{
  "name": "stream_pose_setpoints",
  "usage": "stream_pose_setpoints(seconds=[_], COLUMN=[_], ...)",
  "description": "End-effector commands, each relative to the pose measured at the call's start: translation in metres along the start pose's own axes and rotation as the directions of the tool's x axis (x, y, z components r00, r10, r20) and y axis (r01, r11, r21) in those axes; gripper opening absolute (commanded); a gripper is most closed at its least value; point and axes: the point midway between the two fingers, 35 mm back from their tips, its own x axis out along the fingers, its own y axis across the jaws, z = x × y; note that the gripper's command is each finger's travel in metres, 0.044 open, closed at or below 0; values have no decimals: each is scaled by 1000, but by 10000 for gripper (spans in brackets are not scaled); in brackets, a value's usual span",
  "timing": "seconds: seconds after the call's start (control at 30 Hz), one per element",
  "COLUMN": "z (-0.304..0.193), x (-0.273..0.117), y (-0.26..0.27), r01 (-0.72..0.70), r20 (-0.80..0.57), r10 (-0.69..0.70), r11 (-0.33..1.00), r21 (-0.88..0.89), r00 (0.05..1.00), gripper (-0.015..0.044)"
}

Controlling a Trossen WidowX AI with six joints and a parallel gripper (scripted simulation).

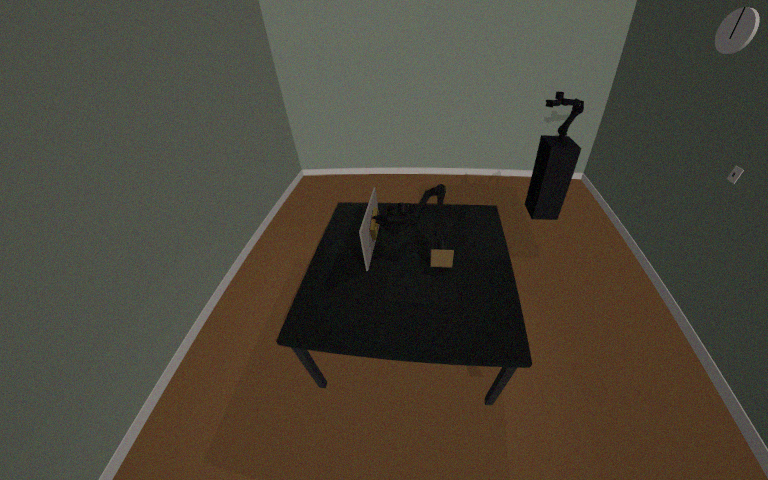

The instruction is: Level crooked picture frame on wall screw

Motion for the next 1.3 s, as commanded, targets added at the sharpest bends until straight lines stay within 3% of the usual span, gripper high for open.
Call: stream_pose_setpoints(seconds=[0.0, 0.37, 0.47, 1.27], z=[1, 1, 1, 0], x=[0, 0, 0, 0], y=[0, 0, 0, 6], r01=[1, 1, 1, 1], r20=[2, 2, 2, 2], r10=[-1, -1, -1, -1], r11=[1000, 1000, 1000, 1000], r21=[5, 5, 5, 6], r00=[1000, 1000, 1000, 1000], gripper=[133, 60, 0, 0])
